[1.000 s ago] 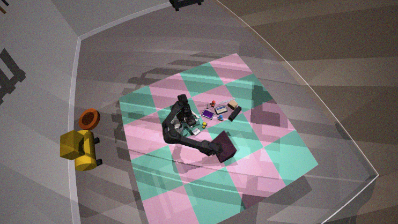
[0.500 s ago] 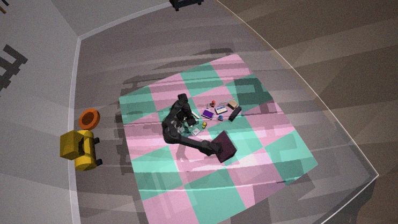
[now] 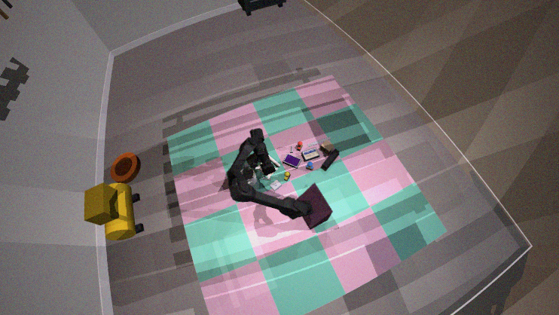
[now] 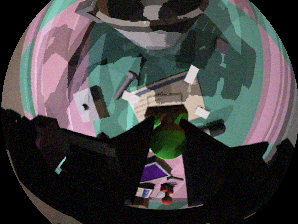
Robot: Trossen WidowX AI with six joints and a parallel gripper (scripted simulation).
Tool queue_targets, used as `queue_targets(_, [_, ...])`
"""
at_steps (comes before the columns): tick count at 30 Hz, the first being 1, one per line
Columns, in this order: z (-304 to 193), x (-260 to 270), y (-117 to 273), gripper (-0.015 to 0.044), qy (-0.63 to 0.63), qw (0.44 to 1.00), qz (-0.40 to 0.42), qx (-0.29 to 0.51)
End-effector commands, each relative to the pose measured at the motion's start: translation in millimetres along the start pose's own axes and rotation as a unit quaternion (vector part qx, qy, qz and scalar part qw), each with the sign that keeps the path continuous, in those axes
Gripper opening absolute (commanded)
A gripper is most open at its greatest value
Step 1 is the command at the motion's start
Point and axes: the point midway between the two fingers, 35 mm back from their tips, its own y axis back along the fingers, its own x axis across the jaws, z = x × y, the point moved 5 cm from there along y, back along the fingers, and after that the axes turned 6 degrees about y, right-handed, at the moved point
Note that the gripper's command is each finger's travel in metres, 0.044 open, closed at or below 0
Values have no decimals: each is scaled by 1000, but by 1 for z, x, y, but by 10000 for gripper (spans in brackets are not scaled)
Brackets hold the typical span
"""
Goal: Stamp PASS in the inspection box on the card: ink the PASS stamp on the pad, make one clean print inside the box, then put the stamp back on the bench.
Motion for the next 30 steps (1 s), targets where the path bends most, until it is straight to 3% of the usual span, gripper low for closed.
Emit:
queue_targets(1, [0,-1,7,0,3,1000,-1,2])
queue_targets(22, [0,0,39,0,3,1000,0,2])
queue_targets(30, [-27,-19,41,0,4,1000,-1,3])
